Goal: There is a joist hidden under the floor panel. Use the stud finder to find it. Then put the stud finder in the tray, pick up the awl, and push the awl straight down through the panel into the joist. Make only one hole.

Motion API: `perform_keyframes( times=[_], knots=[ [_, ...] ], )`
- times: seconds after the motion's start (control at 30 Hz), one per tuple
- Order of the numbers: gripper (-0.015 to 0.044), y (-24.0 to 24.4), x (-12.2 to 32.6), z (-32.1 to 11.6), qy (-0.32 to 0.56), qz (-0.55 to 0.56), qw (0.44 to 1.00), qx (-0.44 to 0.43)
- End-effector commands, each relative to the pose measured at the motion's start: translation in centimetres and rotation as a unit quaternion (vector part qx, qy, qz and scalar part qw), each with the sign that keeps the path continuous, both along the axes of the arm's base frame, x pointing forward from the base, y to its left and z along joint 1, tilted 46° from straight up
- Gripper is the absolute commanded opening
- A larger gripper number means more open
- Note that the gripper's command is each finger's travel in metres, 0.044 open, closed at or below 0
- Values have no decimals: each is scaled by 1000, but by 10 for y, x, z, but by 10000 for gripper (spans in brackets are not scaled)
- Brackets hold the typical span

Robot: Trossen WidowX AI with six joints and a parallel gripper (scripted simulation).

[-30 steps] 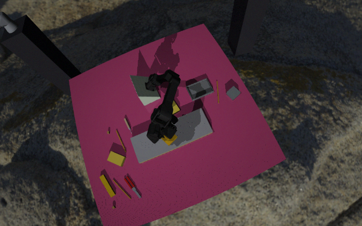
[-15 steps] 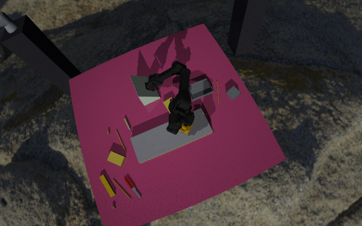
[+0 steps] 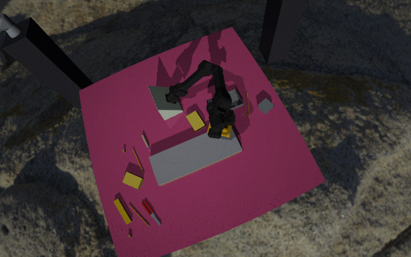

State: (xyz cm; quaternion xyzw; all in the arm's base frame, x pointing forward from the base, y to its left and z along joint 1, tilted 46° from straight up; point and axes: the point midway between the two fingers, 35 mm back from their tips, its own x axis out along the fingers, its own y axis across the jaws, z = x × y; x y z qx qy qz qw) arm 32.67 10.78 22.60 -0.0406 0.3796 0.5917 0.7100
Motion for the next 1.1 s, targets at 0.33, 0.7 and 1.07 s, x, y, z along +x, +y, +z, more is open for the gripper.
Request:
perform_keyframes(
  times=[0.33,0.7,1.07],
  knots=[
    [0,43,-73,42,-78,90,992,32],
    [0,64,-136,64,-135,159,976,60],
    [0,73,-200,76,-190,226,951,94]
  ],
)
